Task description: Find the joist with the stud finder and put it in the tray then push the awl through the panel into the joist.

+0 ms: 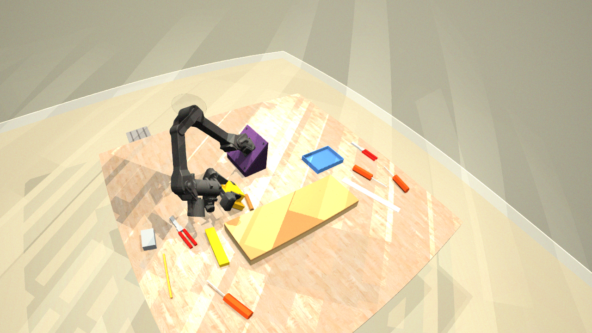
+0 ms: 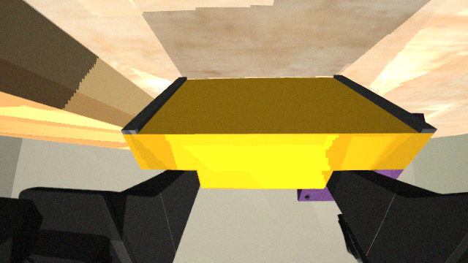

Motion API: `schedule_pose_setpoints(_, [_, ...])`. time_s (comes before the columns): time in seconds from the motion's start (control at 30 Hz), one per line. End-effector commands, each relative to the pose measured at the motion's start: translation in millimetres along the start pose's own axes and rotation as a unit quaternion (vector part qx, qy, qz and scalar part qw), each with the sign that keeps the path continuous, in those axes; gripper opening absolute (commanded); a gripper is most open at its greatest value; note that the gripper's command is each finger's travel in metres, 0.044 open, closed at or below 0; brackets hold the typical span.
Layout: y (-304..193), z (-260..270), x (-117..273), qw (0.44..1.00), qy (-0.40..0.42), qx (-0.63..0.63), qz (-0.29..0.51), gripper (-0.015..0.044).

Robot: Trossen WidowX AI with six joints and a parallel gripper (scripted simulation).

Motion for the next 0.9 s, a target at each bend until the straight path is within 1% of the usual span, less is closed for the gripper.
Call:
schedule_pose_setpoints(0.0, [-0.2, -2.0, -2.3, 1.000, -0.001, 0.002, 0.003, 0.0053])
schedule_pose_setpoints(0.4, [6.0, 0.1, -1.6, 1.000, 0.000, 0.000, 0.000, 0.0368])
schedule_pose_setpoints(0.43, [6.6, 0.1, -1.4, 1.000, 0.000, 0.000, 0.000, 0.0378])
schedule_pose_setpoints(0.87, [9.1, -0.3, 0.5, 1.000, 0.000, 0.000, 0.000, 0.0378])
Point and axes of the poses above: the point midway between the two fingers, 35 mm back from their tips, its own x axis back along the fingers, its own z axis across the jaws, y = z × x, the point moved 5 cm from there along x, back along the fingers, and after that the axes turned 6 degrees about x, right-handed, at the moved point
